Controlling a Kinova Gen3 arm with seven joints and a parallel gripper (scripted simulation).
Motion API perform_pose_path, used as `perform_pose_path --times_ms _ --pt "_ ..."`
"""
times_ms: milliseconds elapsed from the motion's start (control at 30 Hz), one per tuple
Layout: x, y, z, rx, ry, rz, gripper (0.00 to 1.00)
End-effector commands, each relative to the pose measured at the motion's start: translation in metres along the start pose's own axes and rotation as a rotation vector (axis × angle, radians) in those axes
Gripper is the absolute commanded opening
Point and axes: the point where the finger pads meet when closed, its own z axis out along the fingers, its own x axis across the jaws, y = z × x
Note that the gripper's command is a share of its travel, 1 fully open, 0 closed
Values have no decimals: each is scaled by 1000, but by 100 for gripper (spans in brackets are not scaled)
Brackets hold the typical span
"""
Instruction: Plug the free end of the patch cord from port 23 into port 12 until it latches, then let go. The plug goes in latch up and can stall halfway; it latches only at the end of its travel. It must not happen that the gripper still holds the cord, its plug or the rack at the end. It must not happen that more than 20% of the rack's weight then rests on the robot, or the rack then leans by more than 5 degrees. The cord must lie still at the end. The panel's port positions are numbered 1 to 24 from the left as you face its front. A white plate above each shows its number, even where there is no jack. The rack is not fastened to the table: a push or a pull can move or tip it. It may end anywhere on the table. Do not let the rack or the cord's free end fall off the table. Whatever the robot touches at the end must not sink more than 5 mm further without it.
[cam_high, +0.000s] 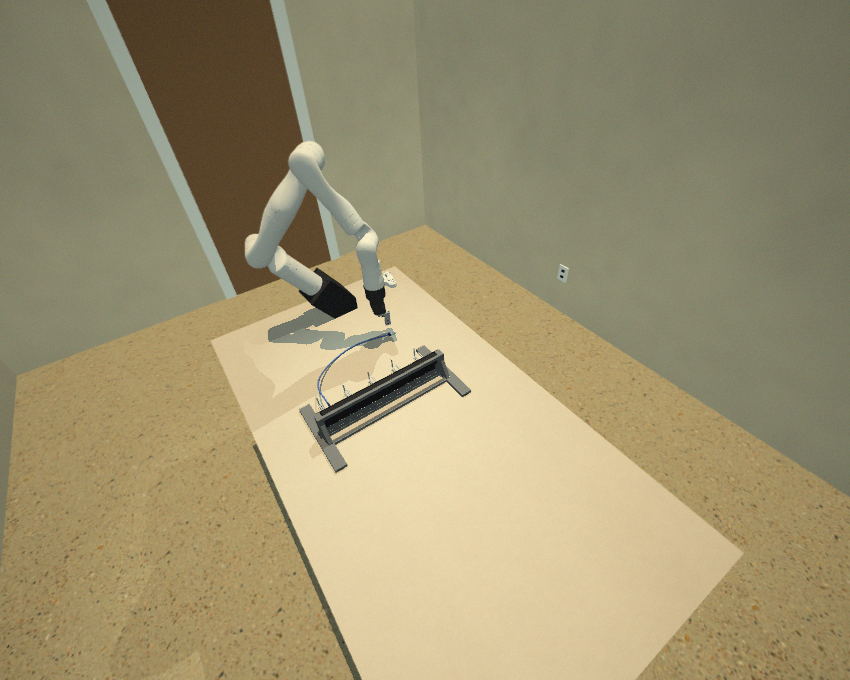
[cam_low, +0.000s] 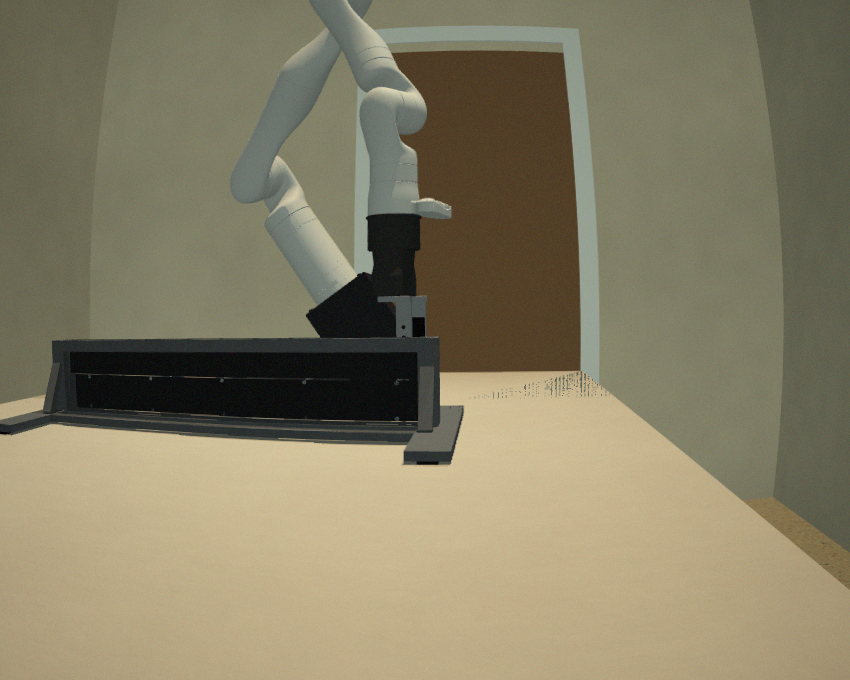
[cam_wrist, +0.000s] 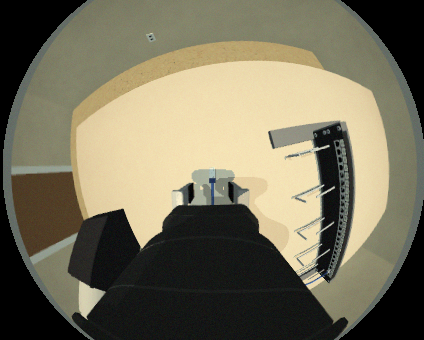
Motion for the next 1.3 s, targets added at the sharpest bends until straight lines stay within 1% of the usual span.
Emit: perform_pose_path --times_ms 0,800,833,1267 --pt "2 0 1 1 10 3 100" --pt "3 0 1 1 11 15 100" --pt "3 0 1 1 11 16 0" --pt "3 0 1 2 11 18 0"
